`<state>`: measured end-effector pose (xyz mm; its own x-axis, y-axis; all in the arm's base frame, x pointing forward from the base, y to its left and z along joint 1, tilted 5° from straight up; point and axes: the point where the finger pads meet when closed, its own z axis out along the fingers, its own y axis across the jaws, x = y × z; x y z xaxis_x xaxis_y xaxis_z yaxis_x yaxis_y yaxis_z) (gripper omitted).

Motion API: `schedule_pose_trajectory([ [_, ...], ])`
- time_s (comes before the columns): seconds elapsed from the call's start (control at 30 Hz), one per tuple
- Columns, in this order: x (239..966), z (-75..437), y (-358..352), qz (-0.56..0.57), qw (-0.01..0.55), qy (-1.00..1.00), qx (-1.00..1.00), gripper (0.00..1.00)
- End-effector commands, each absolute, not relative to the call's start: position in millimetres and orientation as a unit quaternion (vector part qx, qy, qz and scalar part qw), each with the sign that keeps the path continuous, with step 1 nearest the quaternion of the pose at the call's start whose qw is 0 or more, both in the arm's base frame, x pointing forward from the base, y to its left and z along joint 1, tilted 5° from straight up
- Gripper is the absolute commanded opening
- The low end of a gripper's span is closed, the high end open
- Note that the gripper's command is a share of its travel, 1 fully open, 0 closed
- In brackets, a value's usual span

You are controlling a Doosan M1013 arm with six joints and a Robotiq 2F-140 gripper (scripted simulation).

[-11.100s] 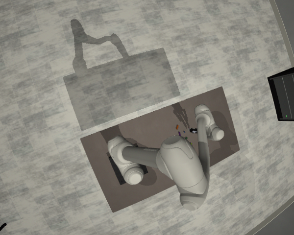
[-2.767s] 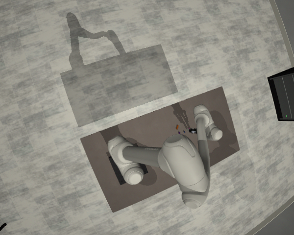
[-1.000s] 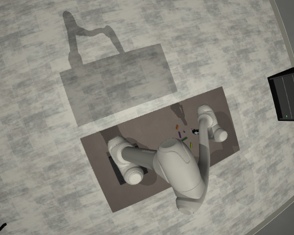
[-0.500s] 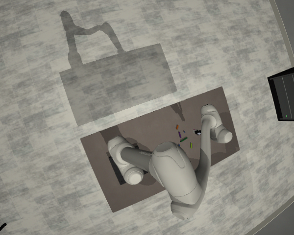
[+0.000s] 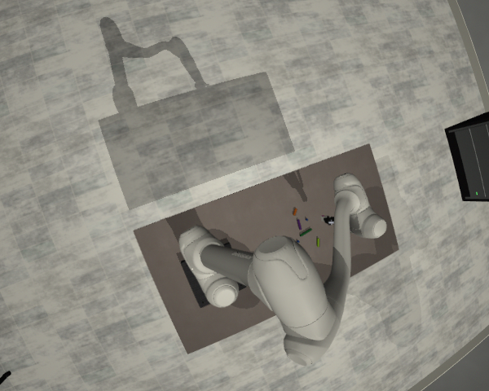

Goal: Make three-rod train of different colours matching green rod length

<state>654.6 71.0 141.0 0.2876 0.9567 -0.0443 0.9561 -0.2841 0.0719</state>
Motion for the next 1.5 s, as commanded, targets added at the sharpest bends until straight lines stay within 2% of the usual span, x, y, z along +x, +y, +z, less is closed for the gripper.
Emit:
schedule_pose_trajectory([
  [0.0,654.6,143.7,75.3,0.006,0.041,0.599,0.799,0.03],
  [0.97,653.8,143.8,74.4,0.006,0.041,0.586,0.809,0.03],
  [1.47,644.4,144.7,63.7,0.015,0.039,0.409,0.912,0.03],
])
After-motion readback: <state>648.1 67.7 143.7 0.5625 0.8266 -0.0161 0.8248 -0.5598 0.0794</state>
